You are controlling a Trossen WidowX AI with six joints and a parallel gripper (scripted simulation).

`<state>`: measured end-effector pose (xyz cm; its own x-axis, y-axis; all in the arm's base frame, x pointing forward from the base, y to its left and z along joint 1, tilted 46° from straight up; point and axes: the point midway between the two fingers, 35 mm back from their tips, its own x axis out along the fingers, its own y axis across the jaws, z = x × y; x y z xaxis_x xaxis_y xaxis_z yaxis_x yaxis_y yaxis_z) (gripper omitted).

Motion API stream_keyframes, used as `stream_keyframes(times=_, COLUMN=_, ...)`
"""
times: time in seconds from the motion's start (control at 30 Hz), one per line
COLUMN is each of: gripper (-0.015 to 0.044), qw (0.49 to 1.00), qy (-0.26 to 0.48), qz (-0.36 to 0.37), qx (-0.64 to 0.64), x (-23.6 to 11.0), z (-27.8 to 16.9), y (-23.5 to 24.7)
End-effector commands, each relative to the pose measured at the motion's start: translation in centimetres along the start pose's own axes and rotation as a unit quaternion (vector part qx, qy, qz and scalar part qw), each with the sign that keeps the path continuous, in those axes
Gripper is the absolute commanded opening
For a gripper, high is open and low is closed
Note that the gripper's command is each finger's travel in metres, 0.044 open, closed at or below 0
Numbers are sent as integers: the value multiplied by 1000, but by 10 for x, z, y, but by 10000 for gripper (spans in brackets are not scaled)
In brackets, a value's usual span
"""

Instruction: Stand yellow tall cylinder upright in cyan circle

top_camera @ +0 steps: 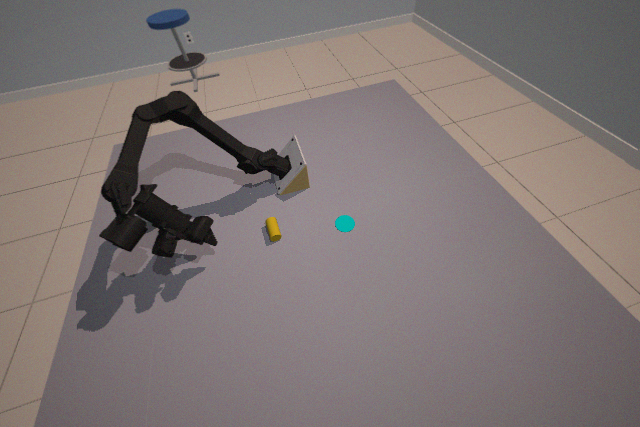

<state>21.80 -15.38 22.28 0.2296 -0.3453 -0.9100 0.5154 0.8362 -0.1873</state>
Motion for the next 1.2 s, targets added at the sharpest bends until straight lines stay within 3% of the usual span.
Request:
stream_keyframes(times=0.0, gripper=309, qw=999, qy=38, qz=-9, qx=-29, x=11, z=-10, y=27)
stream_keyframes(times=0.4, gripper=309, qw=973, qy=106, qz=-101, qx=-177, x=27, z=-57, y=114)
stream_keyframes(times=0.77, gripper=309, qw=918, qy=50, qz=-219, qx=-326, x=20, z=-105, y=169)
stream_keyframes(times=0.93, gripper=309, qw=914, qy=43, qz=-225, qx=-335, x=21, z=-107, y=171)
stream_keyframes(times=1.17, gripper=309, qw=915, qy=42, qz=-222, qx=-335, x=93, z=-98, y=140)
